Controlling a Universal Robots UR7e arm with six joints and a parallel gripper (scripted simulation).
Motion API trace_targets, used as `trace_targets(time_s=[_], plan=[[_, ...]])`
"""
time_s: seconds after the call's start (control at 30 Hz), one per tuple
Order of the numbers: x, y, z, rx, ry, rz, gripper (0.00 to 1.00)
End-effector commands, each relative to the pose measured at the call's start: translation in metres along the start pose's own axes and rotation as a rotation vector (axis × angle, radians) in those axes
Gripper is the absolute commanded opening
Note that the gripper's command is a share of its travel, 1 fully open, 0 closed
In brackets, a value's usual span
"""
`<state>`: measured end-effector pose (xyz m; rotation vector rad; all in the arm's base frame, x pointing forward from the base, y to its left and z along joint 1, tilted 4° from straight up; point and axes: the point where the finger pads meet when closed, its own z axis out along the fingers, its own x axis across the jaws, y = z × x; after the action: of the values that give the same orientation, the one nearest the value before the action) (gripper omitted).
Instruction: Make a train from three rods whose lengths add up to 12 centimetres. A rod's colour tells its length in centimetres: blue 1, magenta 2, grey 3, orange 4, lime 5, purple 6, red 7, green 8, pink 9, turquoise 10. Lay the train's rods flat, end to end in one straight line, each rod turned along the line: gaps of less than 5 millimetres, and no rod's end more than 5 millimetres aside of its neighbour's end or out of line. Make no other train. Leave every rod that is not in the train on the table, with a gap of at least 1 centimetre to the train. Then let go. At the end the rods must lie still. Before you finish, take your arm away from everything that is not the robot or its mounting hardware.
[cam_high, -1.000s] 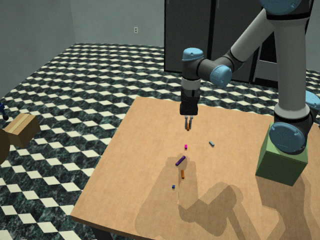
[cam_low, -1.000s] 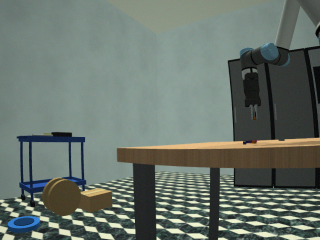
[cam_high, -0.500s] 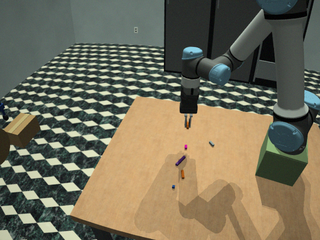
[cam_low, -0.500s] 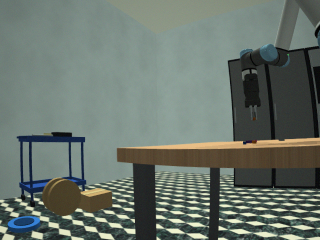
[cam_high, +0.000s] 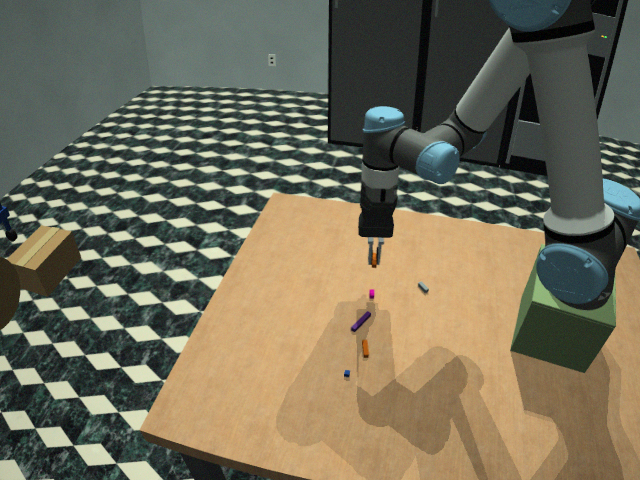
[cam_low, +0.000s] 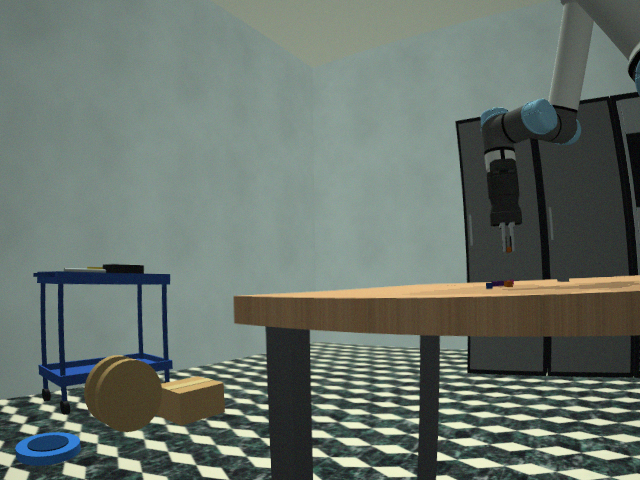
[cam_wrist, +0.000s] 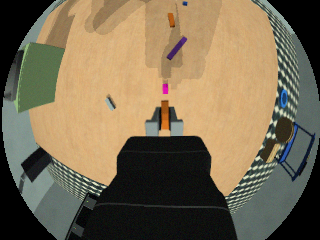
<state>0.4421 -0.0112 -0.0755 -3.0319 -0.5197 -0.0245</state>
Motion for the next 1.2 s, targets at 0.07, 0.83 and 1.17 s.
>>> trace_targets(time_s=[0.07, 0.83, 1.17], plan=[[0.0, 0.0, 0.026, 0.0, 0.0, 0.0, 0.24], [0.0, 0.0, 0.06, 0.0, 0.0, 0.0, 0.24], [0.0, 0.0, 0.06, 0.0, 0.0, 0.0, 0.24]])
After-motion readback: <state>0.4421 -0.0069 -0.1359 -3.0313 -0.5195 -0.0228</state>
